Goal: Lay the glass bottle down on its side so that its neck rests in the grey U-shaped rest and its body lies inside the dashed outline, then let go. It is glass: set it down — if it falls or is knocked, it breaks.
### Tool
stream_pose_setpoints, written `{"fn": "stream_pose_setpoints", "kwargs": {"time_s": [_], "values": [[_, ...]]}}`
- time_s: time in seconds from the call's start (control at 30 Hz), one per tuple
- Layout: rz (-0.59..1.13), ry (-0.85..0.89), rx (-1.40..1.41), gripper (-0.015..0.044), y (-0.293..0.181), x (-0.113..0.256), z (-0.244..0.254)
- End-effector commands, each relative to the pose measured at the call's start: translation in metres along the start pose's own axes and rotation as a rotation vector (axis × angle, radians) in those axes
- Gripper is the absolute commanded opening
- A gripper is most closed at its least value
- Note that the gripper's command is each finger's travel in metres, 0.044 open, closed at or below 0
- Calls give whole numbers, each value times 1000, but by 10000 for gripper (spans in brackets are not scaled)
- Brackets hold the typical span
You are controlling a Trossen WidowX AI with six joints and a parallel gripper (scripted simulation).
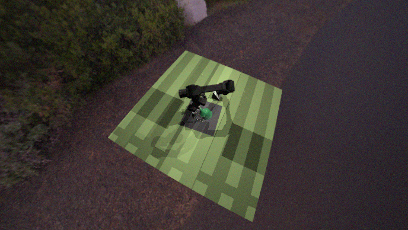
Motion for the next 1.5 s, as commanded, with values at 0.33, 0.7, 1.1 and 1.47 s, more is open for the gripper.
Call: {"fn": "stream_pose_setpoints", "kwargs": {"time_s": [0.33, 0.7, 1.1, 1.47], "values": [[0, -2, -1, 101, -18, -7, 1], [1, -5, -3, 101, -28, -12, 2], [4, -8, -3, 101, -39, -18, 3], [8, -10, 1, 101, -47, -24, 4]]}}
Point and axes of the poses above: the point midway between the two fingers, 35 mm back from their tips, its own x axis back along the fingers, its own z axis across the jaws, y = z × x, the point moved 4 cm from there along x, back along the fingers, and after that the axes turned 9 degrees about x, right-handed, at the moved point
